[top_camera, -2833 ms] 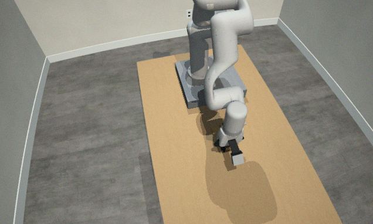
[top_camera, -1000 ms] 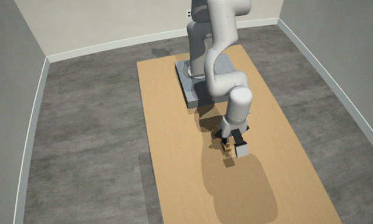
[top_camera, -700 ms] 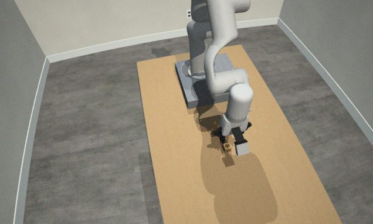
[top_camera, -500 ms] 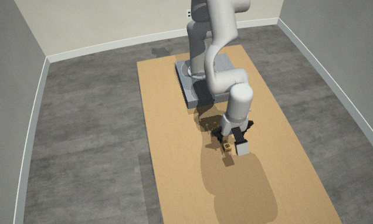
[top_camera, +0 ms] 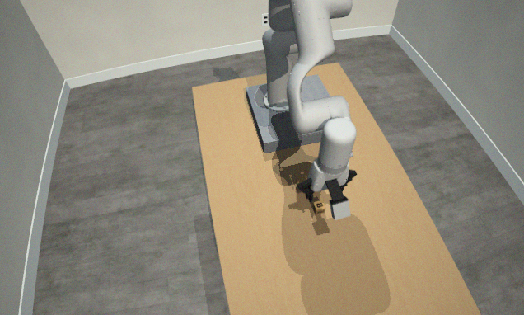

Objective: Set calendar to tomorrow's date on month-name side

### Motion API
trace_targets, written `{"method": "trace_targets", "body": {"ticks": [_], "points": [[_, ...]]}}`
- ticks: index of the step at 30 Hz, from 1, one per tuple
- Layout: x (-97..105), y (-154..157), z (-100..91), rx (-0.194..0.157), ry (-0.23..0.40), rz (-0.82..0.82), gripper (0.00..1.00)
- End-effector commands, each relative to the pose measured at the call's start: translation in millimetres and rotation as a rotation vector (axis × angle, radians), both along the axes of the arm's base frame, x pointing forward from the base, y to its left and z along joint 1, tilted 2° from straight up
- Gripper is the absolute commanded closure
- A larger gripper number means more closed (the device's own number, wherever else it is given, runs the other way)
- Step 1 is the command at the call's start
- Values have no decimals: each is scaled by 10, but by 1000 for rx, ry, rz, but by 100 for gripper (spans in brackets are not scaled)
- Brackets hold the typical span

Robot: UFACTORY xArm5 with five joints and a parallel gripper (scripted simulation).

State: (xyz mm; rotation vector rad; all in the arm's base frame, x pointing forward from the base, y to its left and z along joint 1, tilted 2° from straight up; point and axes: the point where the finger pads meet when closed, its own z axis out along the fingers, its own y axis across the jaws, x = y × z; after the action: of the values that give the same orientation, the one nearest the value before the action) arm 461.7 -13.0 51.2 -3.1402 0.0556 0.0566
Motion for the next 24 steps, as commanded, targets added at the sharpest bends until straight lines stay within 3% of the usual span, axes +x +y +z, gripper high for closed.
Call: {"method": "trace_targets", "body": {"ticks": [1,3,6,12,24], "points": [[315,-23,49,0,-5,-2,0],[315,-23,49,0,-5,-2,0],[511,-38,66,0,-5,-3,0],[516,-37,29,0,-5,-3,0],[505,-42,-361,0,-5,-3,0]]}}
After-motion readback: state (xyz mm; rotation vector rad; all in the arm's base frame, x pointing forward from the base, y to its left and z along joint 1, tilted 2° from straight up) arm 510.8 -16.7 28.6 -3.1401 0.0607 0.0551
